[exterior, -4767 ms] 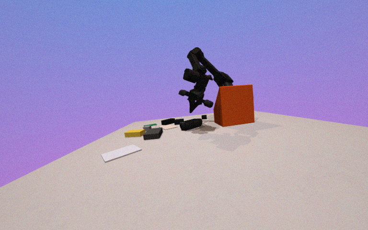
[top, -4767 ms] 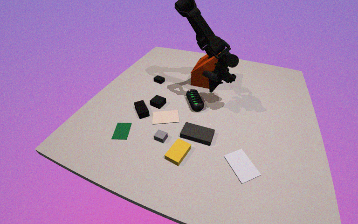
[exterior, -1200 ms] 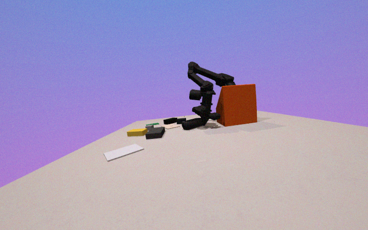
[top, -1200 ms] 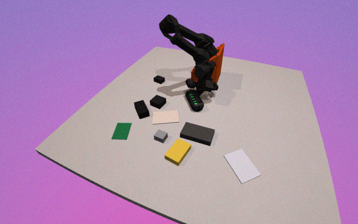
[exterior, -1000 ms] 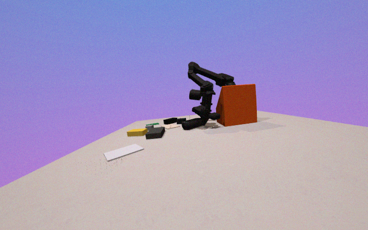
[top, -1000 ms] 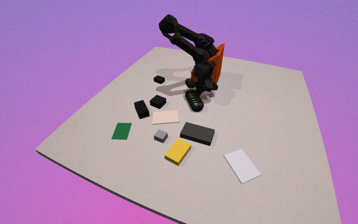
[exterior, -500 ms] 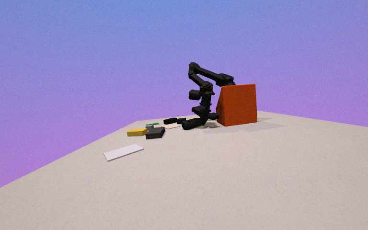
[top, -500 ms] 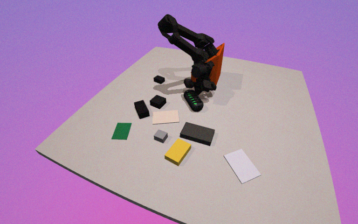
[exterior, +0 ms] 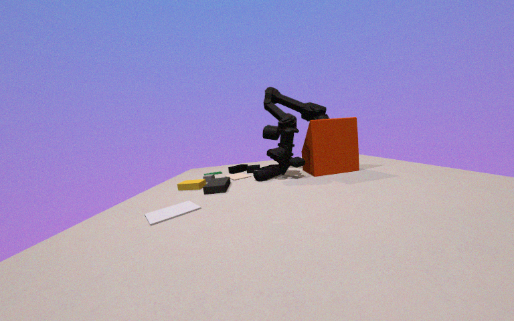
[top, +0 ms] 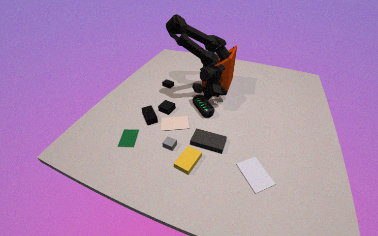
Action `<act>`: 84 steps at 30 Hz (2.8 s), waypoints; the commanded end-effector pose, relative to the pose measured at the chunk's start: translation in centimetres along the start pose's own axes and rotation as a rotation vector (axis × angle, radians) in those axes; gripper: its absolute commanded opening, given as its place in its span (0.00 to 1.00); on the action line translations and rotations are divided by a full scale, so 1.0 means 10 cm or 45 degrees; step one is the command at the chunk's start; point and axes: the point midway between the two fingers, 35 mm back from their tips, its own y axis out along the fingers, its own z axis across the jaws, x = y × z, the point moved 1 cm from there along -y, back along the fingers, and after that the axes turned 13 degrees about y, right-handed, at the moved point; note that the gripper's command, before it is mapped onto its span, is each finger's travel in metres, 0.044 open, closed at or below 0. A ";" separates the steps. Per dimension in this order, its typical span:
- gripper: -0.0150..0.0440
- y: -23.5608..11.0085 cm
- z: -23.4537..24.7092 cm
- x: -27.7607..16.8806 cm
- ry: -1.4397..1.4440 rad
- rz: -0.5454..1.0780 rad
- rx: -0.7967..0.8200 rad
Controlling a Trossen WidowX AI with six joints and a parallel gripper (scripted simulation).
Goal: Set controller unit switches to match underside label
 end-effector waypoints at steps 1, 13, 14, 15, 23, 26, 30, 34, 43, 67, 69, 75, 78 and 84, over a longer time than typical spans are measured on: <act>0.25 0.02 -0.09 0.04 0.035 -0.004 -0.025; 0.25 0.04 -0.18 0.05 0.035 -0.004 -0.026; 0.25 0.04 -0.18 0.05 0.035 -0.004 -0.026; 0.25 0.05 -0.19 0.05 0.035 -0.004 -0.026; 0.25 0.06 -0.23 0.07 0.035 -0.004 -0.026; 0.25 0.06 -0.23 0.07 0.035 -0.004 -0.026; 0.25 0.06 -0.24 0.07 0.035 -0.004 -0.026; 0.25 -0.14 0.00 0.07 0.014 0.000 0.027; 0.25 -0.62 0.20 0.04 0.037 -0.004 -0.027; 0.25 -0.35 -0.31 1.21 2.293 0.492 0.156; 0.25 -0.33 -0.40 1.28 2.529 0.581 0.122; 0.25 -0.28 -0.71 1.42 3.220 0.871 -0.077; 0.25 -0.27 -0.83 1.45 3.476 0.987 -0.201; 0.25 -0.27 -0.84 1.46 3.494 0.996 -0.211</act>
